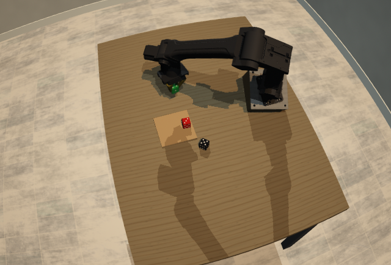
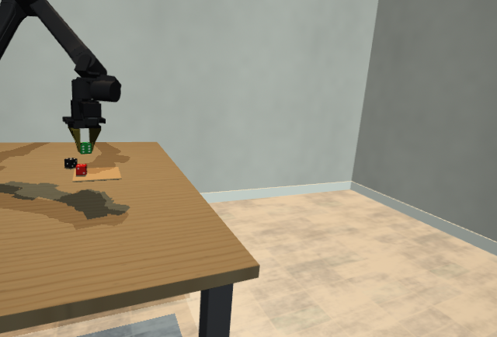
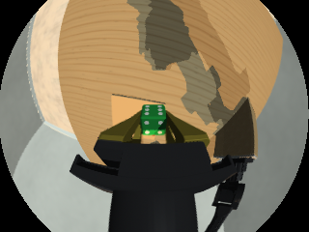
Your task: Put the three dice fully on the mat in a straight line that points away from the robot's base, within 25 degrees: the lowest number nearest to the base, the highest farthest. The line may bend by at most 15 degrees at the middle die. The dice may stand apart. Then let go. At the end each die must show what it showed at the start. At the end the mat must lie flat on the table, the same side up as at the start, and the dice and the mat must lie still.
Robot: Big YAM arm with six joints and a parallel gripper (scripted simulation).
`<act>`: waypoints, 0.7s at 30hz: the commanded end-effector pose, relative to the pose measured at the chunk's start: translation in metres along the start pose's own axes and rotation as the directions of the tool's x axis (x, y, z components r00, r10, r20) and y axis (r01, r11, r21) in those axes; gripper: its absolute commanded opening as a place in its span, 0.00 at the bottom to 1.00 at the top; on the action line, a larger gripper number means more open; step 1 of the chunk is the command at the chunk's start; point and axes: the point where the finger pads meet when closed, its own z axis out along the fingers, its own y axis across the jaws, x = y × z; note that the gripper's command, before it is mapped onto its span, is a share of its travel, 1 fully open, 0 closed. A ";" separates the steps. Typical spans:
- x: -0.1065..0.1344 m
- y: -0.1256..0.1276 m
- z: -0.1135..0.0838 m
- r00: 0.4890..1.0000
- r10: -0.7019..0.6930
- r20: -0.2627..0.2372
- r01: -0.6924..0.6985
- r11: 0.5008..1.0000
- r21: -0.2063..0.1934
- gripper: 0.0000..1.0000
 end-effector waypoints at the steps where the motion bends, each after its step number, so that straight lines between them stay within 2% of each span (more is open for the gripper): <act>1: 0.010 0.014 -0.007 0.991 -0.130 0.018 0.130 0.991 -0.008 0.26; 3: 0.020 0.015 -0.006 0.973 -0.230 0.010 0.230 0.973 -0.002 0.26; 5: 0.022 0.017 -0.006 0.965 -0.262 0.008 0.262 0.965 -0.001 0.26; 7: 0.028 0.022 -0.006 0.936 -0.351 0.012 0.351 0.936 -0.002 0.26; 10: 0.028 0.022 -0.006 0.936 -0.352 0.012 0.352 0.936 -0.002 0.26; 11: 0.036 0.026 -0.007 0.896 -0.443 0.010 0.443 0.896 0.001 0.26; 12: 0.039 0.027 -0.007 0.878 -0.479 0.010 0.479 0.878 0.001 0.26; 15: 0.044 0.030 -0.007 0.843 -0.538 0.009 0.538 0.843 0.001 0.26; 16: 0.047 0.033 -0.007 0.809 -0.588 0.012 0.588 0.809 0.001 0.26; 21: 0.060 0.039 -0.008 0.701 -0.713 0.009 0.713 0.701 0.002 0.26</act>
